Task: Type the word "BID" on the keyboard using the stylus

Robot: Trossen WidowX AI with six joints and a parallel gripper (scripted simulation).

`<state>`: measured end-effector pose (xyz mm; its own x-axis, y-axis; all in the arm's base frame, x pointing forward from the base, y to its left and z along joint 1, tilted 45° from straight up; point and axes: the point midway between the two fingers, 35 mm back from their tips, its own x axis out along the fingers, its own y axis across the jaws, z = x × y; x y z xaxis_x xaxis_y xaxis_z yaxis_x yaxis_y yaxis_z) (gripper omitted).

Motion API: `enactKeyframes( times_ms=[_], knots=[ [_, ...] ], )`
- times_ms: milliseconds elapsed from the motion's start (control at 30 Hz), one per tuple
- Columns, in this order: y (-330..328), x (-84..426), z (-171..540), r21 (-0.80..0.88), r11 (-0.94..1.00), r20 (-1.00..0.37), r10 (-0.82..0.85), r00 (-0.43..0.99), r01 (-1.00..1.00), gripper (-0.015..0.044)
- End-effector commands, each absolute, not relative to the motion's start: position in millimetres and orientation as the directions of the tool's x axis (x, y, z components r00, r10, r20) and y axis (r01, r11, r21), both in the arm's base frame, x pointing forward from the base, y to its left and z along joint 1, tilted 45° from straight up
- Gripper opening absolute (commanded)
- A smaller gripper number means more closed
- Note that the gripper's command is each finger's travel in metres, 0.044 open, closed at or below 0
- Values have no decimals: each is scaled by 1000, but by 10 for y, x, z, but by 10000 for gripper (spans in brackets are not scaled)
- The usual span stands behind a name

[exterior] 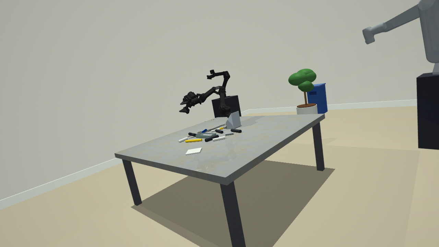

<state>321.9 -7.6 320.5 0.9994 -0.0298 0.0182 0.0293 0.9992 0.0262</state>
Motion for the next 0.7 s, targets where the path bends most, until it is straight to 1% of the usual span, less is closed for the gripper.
enactKeyframes(
  times_ms=[0, 33, 133, 267, 400, 500, 533, 667],
  knots=[
    [-73, 3235, 3181, 26, 999, 8, -30, 1000, 29, 414],
    [-63, 3282, 3107, 25, 999, -23, -29, 999, 30, 387],
    [3, 3506, 2675, 13, 999, -195, -30, 980, 33, 309],
    [105, 3674, 2175, 9, 997, -397, -65, 916, 75, 204],
    [294, 3745, 1512, -69, 992, -615, -124, 779, 104, 99],
    [400, 3704, 1066, -162, 980, -733, -196, 651, 112, 20],
    [417, 3677, 931, -199, 973, -764, -228, 603, 116, 0],
    [461, 3518, 449, -370, 924, -832, -374, 409, 93, 0]
  ],
)
